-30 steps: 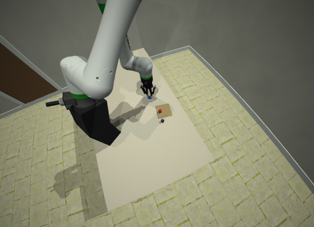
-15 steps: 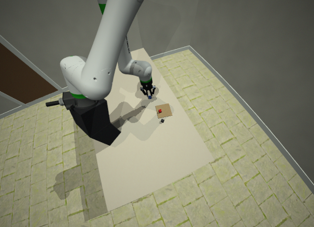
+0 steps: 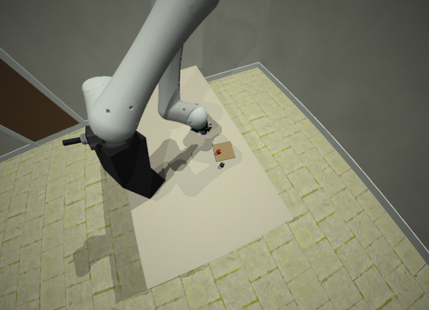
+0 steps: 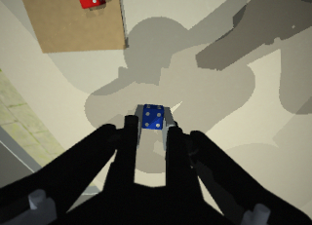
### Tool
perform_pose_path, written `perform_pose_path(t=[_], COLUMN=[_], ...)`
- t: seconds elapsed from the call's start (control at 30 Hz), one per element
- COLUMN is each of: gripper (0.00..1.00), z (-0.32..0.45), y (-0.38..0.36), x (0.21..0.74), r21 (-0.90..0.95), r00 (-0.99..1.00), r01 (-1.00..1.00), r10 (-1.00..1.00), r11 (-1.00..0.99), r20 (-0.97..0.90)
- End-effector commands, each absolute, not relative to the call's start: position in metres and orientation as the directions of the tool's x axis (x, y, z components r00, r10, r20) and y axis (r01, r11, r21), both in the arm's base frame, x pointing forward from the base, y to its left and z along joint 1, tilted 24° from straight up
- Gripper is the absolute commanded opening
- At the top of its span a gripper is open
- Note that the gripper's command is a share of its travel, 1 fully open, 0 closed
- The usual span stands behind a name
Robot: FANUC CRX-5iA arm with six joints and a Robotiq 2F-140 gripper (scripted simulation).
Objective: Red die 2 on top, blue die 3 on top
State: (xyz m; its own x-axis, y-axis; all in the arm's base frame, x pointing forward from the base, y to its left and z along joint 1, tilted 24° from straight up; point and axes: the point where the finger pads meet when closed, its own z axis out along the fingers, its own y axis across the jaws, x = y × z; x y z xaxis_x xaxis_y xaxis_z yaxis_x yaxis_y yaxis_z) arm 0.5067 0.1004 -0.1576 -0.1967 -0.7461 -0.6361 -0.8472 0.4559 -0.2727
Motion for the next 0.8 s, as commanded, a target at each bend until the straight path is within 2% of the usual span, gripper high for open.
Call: perform_pose_path(t=[0.0,0.47,0.77], gripper=[0.13,0.13,0.13], z=[-0.1615,-0.1657,-0.1698], y=[0.0947,0.0901,0.0857], x=[0.5113,0.5106,0.5099], r21=[-0.254,-0.259,-0.264], r00=[-0.108,0.029,0.156], r01=[-0.868,-0.869,-0.87], r10=[-0.662,-0.48,-0.276], r11=[0.426,0.421,0.417], r20=[-0.742,-0.877,-0.948])
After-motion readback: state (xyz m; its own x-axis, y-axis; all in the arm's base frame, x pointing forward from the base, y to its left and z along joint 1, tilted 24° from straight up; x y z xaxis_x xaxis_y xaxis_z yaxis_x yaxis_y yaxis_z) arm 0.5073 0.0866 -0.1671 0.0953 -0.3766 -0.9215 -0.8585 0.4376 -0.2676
